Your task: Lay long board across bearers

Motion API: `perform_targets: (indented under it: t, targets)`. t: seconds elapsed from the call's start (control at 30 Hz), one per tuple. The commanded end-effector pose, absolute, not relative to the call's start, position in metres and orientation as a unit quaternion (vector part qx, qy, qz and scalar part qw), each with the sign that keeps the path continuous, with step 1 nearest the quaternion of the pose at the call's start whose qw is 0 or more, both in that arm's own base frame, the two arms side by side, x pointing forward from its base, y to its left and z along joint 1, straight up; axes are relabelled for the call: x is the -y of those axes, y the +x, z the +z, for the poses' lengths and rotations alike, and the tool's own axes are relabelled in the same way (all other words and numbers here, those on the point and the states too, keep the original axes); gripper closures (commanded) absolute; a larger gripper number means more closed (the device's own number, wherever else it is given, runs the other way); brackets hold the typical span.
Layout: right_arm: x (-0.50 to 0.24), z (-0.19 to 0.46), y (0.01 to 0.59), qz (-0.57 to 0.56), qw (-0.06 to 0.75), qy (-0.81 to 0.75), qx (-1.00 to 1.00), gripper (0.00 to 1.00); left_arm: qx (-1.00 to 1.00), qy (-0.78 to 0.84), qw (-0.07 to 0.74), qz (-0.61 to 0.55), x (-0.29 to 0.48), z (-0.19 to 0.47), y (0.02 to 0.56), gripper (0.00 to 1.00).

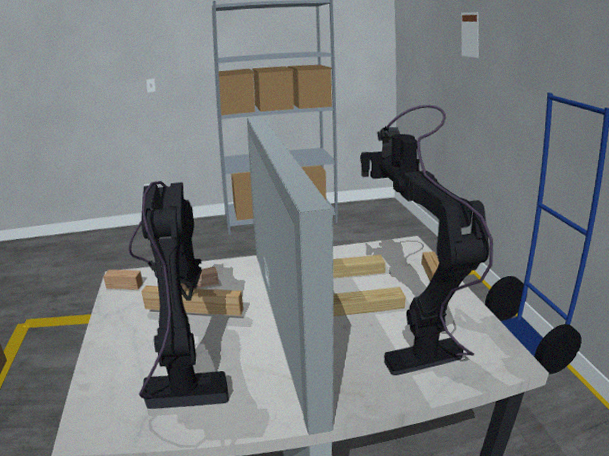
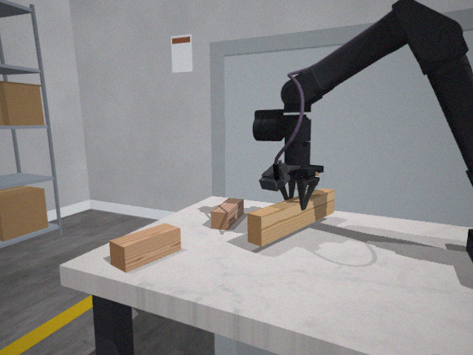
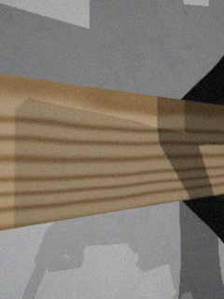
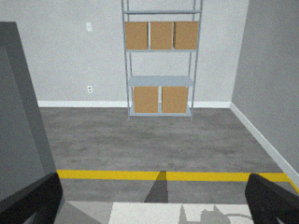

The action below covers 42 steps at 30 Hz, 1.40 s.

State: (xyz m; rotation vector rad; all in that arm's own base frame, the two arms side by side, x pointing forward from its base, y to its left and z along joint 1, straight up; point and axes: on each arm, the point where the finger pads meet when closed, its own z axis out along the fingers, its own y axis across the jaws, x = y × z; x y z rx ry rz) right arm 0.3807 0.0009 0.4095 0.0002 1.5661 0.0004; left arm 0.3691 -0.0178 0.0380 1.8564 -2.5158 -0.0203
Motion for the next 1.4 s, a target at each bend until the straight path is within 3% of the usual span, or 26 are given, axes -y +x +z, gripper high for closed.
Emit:
perform_targets:
  t: [0.0, 0.47, 0.8, 1.07, 1.13, 1.2, 1.23, 1.37]
  targets:
    - [0.005, 0.437, 0.371, -0.012, 0.731, 0.004, -0.682, 0.0, 0.804, 0.594, -0.027, 0.021, 0.019, 0.083, 0.38, 1.0]
    - [0.005, 0.437, 0.371, -0.012, 0.731, 0.004, -0.682, 0.0, 0.799, 0.593, -0.06, 0.077, 0.02, 0.079, 0.395, 1.0]
    - [0.005, 0.437, 0.371, -0.012, 0.731, 0.004, -0.682, 0.0, 0.765, 0.569, -0.18, 0.242, 0.019, 0.117, 0.418, 1.0]
    - [0.005, 0.437, 0.371, -0.012, 0.731, 0.004, -0.682, 0.0, 0.75, 0.557, -0.215, 0.283, 0.017, 0.126, 0.409, 1.0]
    - [0.005, 0.437, 0.371, -0.012, 0.731, 0.004, -0.682, 0.0, 0.751, 0.55, -0.216, 0.296, 0.019, 0.1, 0.407, 1.0]
    - [0.005, 0.437, 0.371, -0.012, 0.731, 0.004, -0.682, 0.0, 0.733, 0.533, -0.265, 0.328, 0.017, 0.136, 0.422, 1.0]
    - [0.005, 0.437, 0.371, -0.012, 0.731, 0.004, -0.682, 0.0, 0.738, 0.547, -0.243, 0.312, 0.015, 0.116, 0.41, 1.0]
    - [0.005, 0.437, 0.371, -0.012, 0.731, 0.004, -0.682, 0.0, 0.724, 0.524, -0.28, 0.351, 0.014, 0.114, 0.411, 1.0]
